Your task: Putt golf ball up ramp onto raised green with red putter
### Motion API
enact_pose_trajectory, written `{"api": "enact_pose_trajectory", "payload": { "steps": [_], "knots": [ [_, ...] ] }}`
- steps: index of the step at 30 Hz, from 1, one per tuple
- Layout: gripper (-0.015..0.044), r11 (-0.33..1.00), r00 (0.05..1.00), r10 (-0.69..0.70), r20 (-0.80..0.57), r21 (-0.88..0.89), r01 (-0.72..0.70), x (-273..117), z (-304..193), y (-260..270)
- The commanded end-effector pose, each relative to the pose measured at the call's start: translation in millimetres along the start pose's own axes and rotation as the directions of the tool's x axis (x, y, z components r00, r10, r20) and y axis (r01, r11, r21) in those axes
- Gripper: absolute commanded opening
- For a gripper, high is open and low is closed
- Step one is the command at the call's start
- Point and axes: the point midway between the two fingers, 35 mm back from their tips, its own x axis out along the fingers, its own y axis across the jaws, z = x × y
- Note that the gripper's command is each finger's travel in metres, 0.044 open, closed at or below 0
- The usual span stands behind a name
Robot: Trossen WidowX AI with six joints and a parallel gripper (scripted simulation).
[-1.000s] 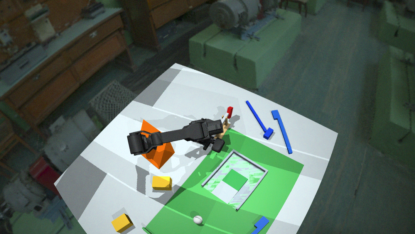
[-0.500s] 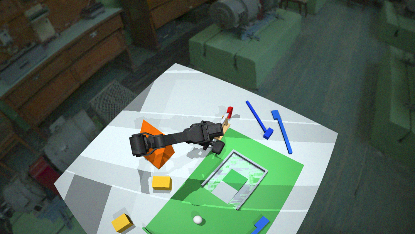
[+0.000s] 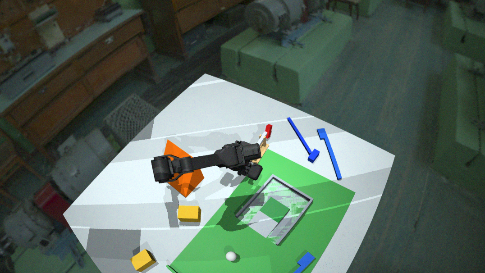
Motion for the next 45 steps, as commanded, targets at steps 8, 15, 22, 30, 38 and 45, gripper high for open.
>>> {"api": "enact_pose_trajectory", "payload": {
  "steps": [8,15,22,30,38,45],
  "knots": [
    [0.0000,1.000,1.000,-0.002,0.003,-0.001,0.002,-21,8,-3],
    [0.0000,1.000,1.000,-0.001,0.005,-0.001,0.001,-67,21,-4],
    [0.0000,1.000,1.000,0.001,0.004,-0.001,-0.001,-97,27,0],
    [0.0000,0.993,1.000,-0.009,-0.017,0.114,0.011,-103,-1,-10],
    [0.0000,0.943,0.999,-0.029,-0.037,0.331,0.040,-127,-52,-22],
    [0.0000,0.862,0.997,-0.044,-0.061,0.502,0.068,-145,-99,-26]
  ]
}}
